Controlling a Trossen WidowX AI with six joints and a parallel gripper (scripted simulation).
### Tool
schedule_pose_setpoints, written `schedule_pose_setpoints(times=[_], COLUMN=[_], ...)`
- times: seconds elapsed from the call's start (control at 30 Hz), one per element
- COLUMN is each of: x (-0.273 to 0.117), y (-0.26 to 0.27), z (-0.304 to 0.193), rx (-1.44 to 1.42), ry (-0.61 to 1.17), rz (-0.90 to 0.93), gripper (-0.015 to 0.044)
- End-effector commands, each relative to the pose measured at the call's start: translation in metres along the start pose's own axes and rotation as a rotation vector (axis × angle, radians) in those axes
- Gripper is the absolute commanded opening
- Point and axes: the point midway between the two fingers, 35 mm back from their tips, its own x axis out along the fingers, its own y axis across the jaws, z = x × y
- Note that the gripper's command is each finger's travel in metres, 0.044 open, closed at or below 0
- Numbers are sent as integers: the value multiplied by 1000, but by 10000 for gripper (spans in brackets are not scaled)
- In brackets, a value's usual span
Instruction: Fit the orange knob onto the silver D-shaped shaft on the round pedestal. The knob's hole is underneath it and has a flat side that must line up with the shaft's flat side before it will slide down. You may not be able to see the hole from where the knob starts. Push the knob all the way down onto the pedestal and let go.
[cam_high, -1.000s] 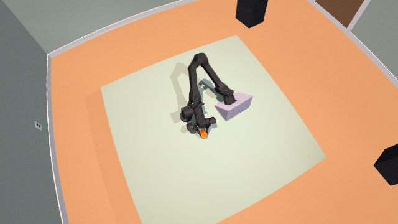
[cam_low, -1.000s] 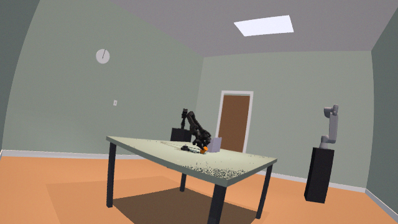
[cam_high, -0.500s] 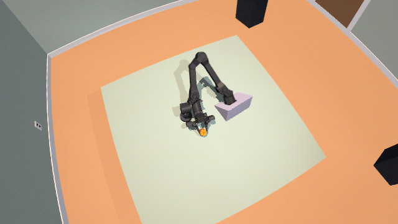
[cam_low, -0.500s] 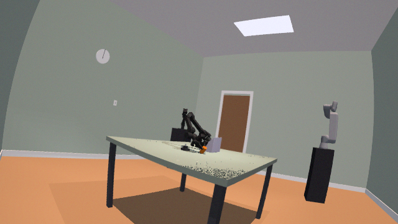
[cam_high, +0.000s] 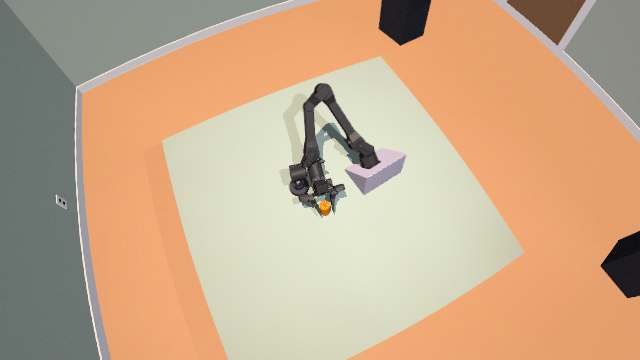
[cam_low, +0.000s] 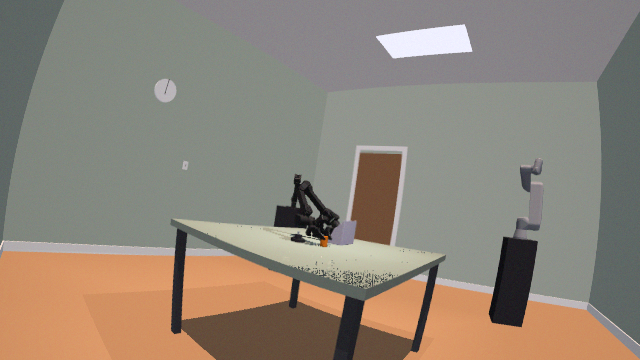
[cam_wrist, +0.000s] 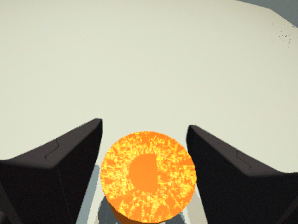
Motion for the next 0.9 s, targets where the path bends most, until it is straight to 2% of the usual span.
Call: schedule_pose_setpoints(times=[0.0,0.67,0.87], x=[0,0,0], y=[0,0,0], z=[0,0,0], rx=[0,0,0], ry=[-2,-2,-2], rz=[0,0,0], gripper=[260,260,418])
